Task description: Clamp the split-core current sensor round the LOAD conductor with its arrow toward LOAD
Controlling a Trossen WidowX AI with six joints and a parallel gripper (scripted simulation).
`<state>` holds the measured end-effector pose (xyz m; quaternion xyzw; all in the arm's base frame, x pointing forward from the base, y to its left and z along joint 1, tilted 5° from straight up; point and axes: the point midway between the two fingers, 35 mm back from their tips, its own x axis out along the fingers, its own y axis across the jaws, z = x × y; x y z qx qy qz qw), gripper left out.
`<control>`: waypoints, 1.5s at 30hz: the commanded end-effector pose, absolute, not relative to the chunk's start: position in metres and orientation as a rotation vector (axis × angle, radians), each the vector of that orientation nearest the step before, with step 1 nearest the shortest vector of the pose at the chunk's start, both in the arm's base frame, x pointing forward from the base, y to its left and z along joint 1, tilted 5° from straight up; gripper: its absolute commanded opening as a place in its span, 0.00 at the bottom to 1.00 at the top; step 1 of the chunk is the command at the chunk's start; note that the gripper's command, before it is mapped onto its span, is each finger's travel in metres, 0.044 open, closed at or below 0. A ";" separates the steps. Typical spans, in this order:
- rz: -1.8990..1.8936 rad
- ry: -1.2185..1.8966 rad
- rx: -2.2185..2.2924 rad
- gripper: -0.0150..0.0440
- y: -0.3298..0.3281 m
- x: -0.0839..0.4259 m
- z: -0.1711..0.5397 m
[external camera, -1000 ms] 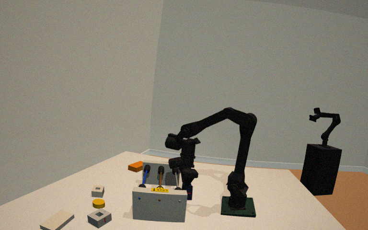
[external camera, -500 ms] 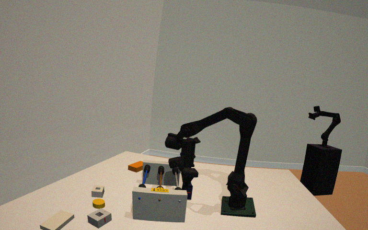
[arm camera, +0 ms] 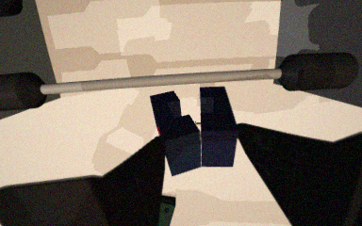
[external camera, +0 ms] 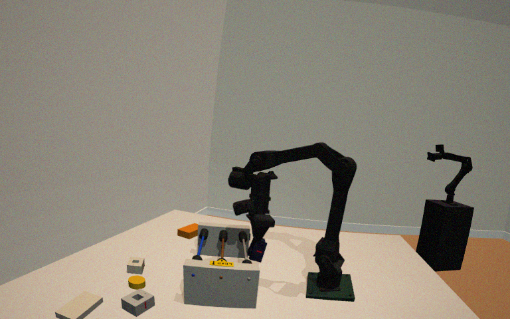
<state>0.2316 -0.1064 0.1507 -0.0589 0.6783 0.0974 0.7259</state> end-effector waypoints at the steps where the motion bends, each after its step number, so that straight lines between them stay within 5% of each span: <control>1: 0.211 1.493 -0.135 0.25 -0.108 0.228 0.174; 45: -0.501 1.288 0.746 0.25 -0.102 0.273 0.201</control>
